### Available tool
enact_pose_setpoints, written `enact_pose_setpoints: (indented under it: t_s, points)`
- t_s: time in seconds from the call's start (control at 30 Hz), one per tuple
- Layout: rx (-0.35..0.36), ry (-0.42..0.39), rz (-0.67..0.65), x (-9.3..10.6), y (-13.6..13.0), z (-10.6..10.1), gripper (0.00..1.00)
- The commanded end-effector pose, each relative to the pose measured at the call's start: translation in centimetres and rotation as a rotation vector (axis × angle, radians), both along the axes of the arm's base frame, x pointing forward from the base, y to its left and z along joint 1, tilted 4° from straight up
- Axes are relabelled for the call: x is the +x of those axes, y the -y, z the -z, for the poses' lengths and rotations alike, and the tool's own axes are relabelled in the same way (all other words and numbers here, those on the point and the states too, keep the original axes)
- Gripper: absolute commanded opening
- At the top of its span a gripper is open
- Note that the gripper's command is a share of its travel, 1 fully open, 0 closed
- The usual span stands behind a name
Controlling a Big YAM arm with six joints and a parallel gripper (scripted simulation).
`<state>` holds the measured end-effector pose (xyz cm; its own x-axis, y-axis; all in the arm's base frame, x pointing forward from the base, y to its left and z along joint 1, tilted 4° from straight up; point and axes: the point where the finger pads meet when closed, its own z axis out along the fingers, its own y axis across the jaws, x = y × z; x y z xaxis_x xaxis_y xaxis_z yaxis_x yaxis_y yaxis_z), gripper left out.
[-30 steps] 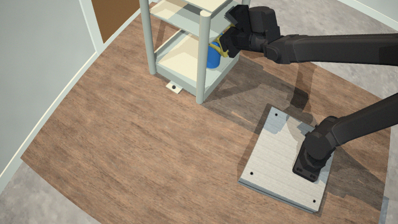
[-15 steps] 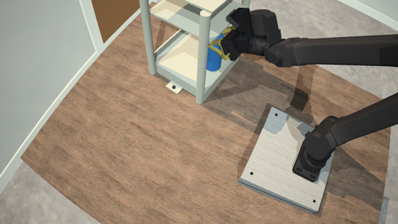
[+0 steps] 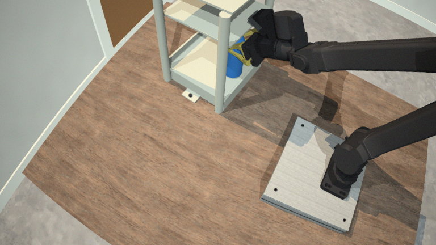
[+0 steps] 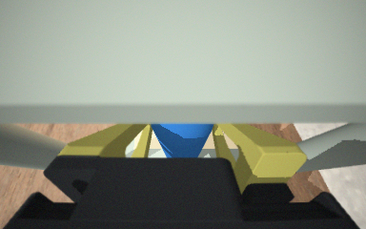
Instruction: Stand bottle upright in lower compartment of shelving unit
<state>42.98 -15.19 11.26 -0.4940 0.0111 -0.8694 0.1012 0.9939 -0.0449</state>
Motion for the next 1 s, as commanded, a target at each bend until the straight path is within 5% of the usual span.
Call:
enact_pose_setpoints:
  t_s: [0.0, 0.57, 0.97]
  points:
    - [-0.036, 0.071, 0.001, 2.0, 1.3, -2.7, 0.44]
    - [-0.023, 0.041, 0.003, 0.6, 0.8, -0.5, 0.44]
    - [-0.028, 0.051, 0.002, 0.6, 0.8, -1.0, 0.44]
